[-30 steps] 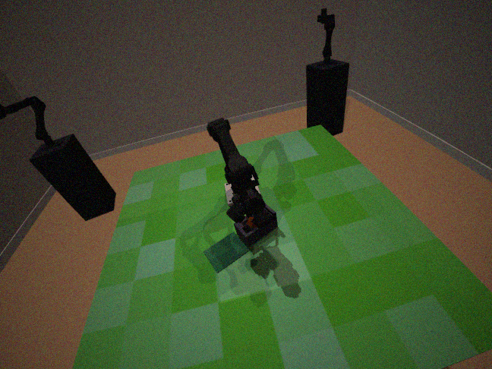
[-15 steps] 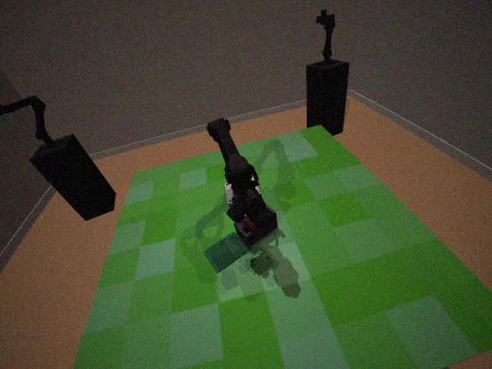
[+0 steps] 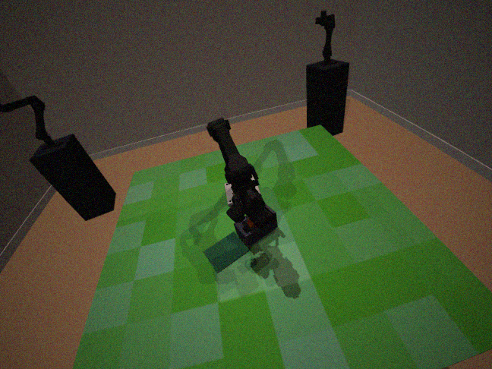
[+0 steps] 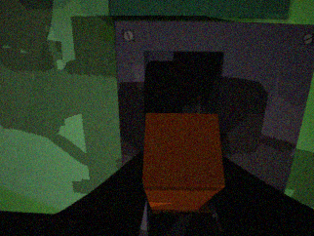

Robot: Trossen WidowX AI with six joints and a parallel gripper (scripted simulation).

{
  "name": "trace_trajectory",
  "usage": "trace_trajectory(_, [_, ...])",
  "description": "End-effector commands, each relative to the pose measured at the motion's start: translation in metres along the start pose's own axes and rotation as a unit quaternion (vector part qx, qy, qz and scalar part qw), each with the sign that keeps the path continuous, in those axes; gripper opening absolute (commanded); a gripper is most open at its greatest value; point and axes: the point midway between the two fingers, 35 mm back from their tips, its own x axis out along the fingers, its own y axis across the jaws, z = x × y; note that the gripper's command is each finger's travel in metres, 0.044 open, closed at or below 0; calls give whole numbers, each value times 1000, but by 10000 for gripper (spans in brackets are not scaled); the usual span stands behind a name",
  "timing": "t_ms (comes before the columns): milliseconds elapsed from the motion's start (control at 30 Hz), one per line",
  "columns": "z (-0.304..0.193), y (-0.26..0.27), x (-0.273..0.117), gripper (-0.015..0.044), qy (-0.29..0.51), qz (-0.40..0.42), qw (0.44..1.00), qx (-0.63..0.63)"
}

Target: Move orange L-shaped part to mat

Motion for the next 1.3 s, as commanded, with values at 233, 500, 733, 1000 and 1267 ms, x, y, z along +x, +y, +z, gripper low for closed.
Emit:
trace_trajectory(233, [0,0,-16,0,-1,-2,1000,-2])
trace_trajectory(500, [0,0,-28,0,-1,-3,1000,-2])
trace_trajectory(733, [0,0,-39,0,-1,-4,1000,-2])
trace_trajectory(1000, [0,0,-52,0,-2,-4,1000,-2])
trace_trajectory(1267, [0,0,-64,0,-1,-4,1000,-2])
